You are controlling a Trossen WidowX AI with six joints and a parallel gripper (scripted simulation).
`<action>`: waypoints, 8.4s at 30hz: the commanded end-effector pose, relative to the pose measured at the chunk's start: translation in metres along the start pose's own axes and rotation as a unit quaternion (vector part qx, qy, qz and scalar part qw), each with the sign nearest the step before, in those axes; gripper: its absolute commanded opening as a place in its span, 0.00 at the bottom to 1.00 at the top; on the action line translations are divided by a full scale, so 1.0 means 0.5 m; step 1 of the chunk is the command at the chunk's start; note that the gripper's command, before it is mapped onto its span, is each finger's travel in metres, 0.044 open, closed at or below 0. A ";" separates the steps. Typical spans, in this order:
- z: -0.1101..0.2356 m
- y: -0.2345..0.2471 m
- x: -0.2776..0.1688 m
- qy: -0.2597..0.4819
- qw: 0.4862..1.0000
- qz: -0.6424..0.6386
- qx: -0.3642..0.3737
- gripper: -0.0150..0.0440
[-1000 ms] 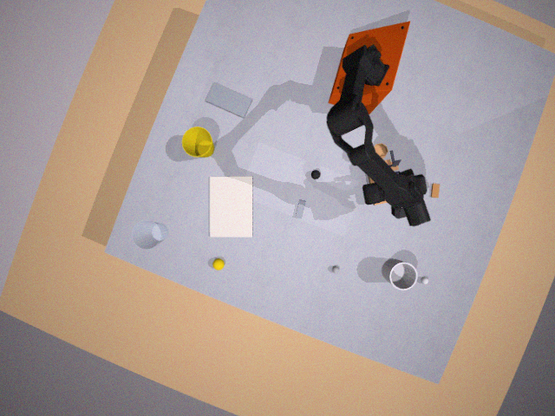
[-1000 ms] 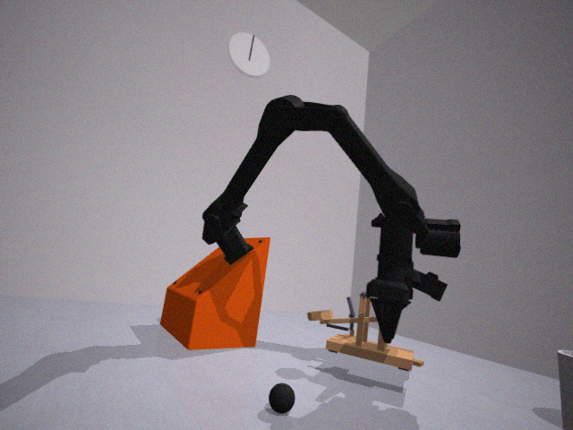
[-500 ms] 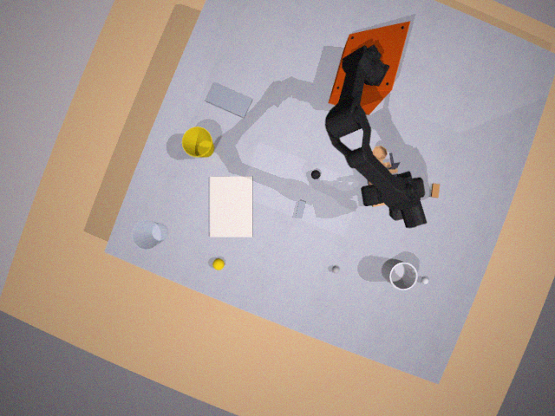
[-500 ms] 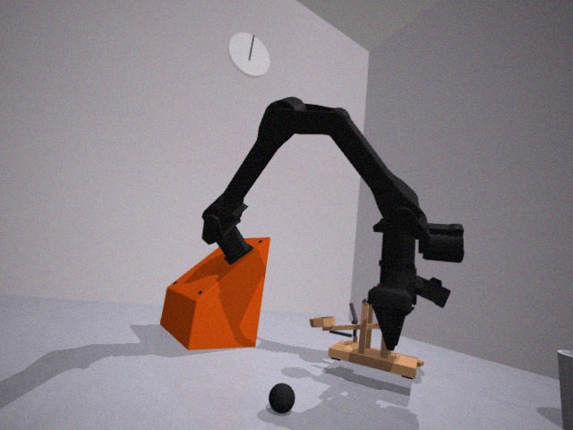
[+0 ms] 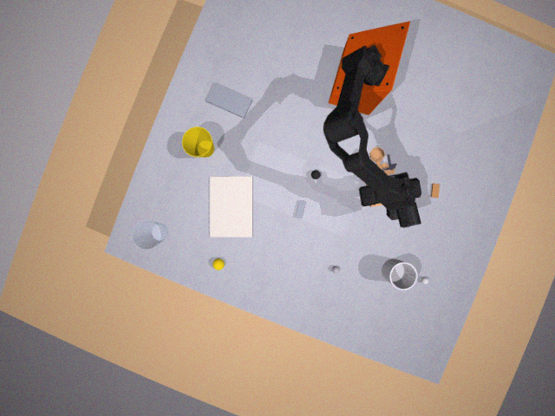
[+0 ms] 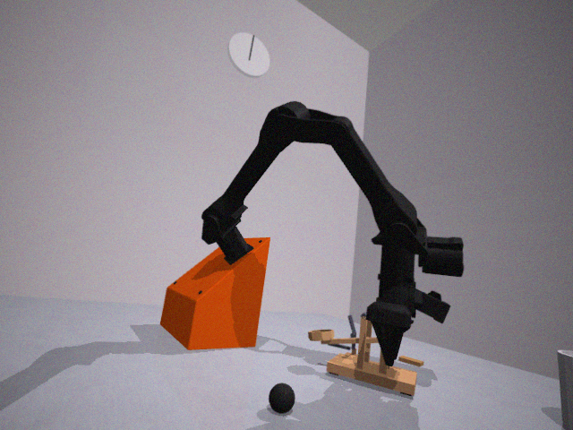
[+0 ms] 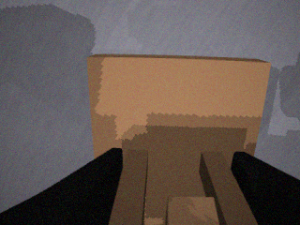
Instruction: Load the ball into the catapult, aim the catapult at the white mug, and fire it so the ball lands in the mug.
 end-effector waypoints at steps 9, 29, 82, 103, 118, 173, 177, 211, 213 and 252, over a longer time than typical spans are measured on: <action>-0.006 0.000 0.000 0.000 1.000 0.000 0.000 0.30; 0.191 0.002 0.001 -0.002 1.000 0.001 0.002 1.00; -0.015 0.002 -0.007 0.000 1.000 0.004 -0.003 1.00; -0.005 0.001 -0.003 -0.003 1.000 0.000 -0.001 0.40; 0.068 0.003 -0.001 -0.002 1.000 0.002 0.000 0.25; 0.180 0.007 0.004 -0.010 1.000 0.006 0.000 1.00; 0.206 0.008 0.005 -0.014 1.000 0.006 0.001 1.00; 0.019 -0.419 -0.200 0.001 0.965 -0.264 -0.007 0.76; 0.017 -0.419 -0.200 0.002 0.965 -0.264 -0.007 0.76; -0.059 -0.420 -0.203 0.002 0.965 -0.264 -0.008 0.41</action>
Point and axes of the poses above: the point midway between the two fingers, 35 mm back from their tips, its own z axis back along the fingers, its own y axis across the jaws, x = y × z, the point moved 7 cm from there along z, back along the fingers
